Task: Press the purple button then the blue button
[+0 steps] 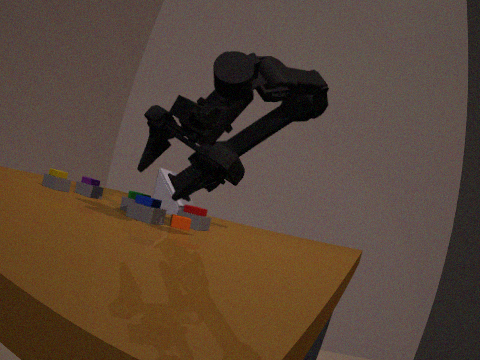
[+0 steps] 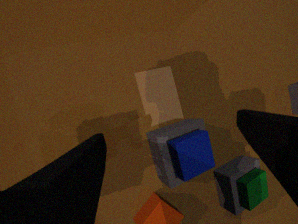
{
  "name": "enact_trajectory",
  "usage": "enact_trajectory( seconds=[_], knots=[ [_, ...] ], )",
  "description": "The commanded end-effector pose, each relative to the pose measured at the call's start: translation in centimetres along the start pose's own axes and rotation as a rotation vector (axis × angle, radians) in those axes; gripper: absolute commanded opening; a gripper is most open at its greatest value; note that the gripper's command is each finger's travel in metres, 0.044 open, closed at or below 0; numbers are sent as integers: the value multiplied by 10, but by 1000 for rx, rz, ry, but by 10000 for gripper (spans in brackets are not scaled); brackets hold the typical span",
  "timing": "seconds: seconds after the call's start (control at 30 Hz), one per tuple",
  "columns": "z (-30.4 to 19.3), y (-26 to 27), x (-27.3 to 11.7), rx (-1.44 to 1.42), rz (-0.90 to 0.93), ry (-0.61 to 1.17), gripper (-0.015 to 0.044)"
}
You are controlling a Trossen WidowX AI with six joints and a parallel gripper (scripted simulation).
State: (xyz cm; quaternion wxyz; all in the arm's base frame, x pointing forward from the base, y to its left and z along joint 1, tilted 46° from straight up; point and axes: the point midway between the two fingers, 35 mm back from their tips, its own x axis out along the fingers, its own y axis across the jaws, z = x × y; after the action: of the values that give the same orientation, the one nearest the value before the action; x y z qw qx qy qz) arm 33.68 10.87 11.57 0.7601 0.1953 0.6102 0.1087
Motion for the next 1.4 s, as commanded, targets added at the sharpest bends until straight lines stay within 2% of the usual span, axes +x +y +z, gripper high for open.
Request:
enact_trajectory(
  seconds=[0.0, 0.37, 0.73, 0.97, 1.2, 1.27, 1.37],
  knots=[
    [5, -47, 8, -18, -36, 74, 400],
    [-10, -158, 10, -37, -10, 242, 400],
    [-54, -245, 4, -41, 171, 336, 400],
    [-86, -281, -2, -44, 320, 326, 400],
    [-90, -284, -3, -44, 339, 321, 400],
    [-93, -281, 7, -44, 339, 320, 348],
    [-106, -268, 44, -45, 341, 320, 269]
  ],
)
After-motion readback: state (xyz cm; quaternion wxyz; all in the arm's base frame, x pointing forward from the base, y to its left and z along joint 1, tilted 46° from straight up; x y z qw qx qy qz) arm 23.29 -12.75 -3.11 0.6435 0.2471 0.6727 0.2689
